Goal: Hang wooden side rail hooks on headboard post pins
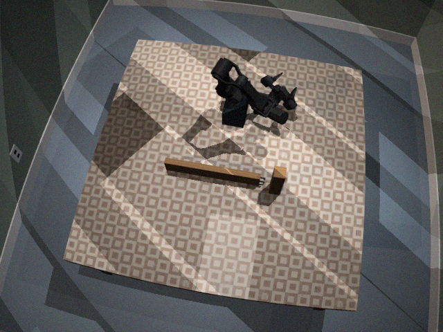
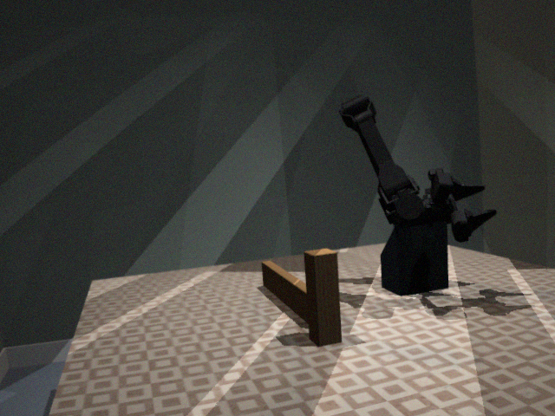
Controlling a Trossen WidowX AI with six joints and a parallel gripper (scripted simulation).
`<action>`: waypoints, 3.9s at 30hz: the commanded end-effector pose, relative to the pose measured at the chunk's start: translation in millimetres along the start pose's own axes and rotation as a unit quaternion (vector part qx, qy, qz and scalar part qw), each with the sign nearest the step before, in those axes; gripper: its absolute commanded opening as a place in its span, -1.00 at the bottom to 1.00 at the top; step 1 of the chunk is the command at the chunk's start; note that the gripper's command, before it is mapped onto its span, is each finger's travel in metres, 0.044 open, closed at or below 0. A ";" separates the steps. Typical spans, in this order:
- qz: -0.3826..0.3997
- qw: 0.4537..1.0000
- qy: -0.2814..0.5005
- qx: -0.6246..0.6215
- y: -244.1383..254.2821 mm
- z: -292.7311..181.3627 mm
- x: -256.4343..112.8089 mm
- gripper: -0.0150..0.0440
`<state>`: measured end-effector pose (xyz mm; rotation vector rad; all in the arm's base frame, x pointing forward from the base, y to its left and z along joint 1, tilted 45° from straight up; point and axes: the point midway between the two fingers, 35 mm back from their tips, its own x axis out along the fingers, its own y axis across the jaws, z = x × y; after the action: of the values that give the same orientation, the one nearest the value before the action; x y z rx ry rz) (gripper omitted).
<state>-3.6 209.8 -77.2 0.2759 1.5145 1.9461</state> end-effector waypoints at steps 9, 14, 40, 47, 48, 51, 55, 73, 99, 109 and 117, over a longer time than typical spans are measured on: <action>-0.175 0.940 0.036 0.290 -50.2 -7.0 -18.1 1.00; -0.258 0.874 0.011 0.411 -70.9 -8.5 -32.7 1.00; -0.442 0.270 -0.460 0.721 -137.9 6.9 -160.9 1.00; -0.372 0.091 -0.620 0.685 -138.1 15.7 -203.9 1.00; -0.358 0.067 -0.641 0.676 -137.4 17.1 -210.1 1.00; -0.308 -0.002 -0.703 0.642 -134.2 21.2 -228.6 1.00; -0.228 -0.085 -0.775 0.583 -127.3 26.9 -252.9 1.00; -0.096 -0.177 -0.852 0.483 -113.3 34.8 -284.8 1.00; -0.266 -0.083 -0.788 0.550 -113.8 22.0 -300.2 1.00; -0.409 0.048 -0.683 0.604 -109.4 7.7 -304.8 1.00; -0.517 0.194 -0.580 0.598 -108.8 9.3 -312.5 1.00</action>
<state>278.4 42.5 -107.9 0.8673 0.8457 -1.0402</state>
